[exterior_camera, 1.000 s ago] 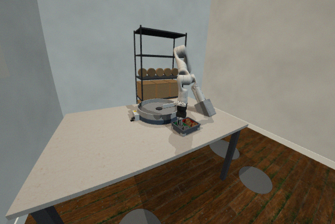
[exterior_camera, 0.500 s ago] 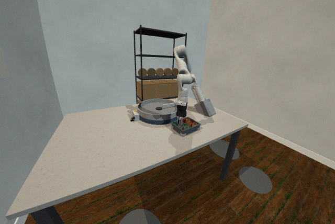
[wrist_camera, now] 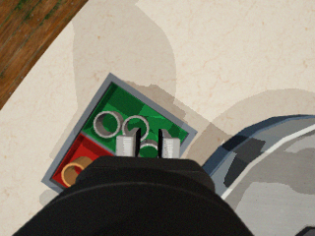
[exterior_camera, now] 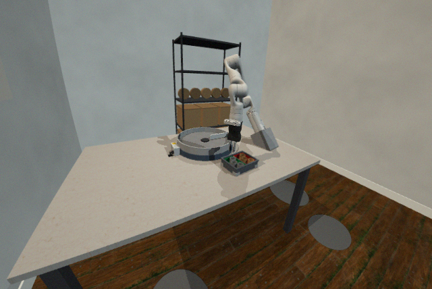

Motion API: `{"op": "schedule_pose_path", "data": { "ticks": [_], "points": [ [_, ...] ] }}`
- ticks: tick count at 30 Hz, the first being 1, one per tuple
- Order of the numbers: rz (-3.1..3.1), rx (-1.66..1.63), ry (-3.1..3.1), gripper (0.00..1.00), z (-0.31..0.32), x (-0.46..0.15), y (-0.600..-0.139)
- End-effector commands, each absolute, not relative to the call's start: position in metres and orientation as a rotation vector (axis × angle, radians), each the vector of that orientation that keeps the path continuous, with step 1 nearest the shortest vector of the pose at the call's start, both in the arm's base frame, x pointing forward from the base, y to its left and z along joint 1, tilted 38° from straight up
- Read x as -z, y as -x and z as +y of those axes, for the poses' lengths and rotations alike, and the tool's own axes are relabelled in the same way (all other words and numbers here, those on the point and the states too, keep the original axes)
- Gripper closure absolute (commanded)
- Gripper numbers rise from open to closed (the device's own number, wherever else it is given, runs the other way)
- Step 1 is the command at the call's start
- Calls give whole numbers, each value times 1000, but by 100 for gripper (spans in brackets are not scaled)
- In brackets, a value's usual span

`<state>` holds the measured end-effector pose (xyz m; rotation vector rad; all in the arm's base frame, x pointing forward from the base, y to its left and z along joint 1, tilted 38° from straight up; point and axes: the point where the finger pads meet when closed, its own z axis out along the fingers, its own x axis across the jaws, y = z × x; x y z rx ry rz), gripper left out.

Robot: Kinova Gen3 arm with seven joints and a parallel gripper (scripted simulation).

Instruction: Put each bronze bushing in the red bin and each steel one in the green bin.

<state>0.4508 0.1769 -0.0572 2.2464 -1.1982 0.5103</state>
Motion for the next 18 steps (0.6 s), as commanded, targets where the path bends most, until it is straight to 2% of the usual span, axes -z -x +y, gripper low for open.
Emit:
{"op": "schedule_pose_path", "data": {
  "ticks": [1, 18],
  "points": [
    [-1198, -505, -2264, 53, 205, 28, -448],
    [-1205, -514, -2261, 53, 209, 21, -450]
  ]
}}
